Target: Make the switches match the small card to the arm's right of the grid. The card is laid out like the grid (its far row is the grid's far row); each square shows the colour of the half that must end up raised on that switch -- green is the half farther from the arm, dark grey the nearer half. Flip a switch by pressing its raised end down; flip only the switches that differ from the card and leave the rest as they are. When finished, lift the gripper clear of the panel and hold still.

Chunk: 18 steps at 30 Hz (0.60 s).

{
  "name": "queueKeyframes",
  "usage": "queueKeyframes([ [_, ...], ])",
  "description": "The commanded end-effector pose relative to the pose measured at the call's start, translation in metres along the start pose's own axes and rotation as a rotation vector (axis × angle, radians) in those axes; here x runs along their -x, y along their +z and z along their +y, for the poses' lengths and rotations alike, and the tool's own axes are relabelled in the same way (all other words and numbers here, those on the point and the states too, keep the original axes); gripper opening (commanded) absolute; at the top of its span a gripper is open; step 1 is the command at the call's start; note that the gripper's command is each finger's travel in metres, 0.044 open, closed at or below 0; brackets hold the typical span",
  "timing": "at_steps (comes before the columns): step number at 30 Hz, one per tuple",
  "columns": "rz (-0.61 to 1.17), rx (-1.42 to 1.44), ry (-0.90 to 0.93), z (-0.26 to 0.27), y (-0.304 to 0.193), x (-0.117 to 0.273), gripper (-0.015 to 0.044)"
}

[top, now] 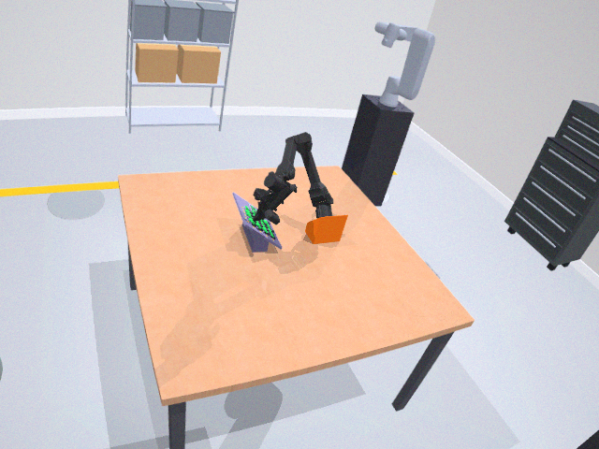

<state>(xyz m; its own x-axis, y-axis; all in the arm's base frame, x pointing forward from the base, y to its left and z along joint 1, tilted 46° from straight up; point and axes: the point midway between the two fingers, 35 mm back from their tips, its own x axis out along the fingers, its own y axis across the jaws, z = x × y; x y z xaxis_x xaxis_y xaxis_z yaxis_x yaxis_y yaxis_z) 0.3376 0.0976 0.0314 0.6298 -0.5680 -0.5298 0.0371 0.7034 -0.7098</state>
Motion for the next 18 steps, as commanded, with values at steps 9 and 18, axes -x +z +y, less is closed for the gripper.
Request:
queueKeyframes([
  [9,0.002,0.007,0.003,0.0009,-0.0008,-0.0009,0.0],
  [18,0.002,0.007,0.003,0.0009,-0.0007,-0.0021,0.0],
])
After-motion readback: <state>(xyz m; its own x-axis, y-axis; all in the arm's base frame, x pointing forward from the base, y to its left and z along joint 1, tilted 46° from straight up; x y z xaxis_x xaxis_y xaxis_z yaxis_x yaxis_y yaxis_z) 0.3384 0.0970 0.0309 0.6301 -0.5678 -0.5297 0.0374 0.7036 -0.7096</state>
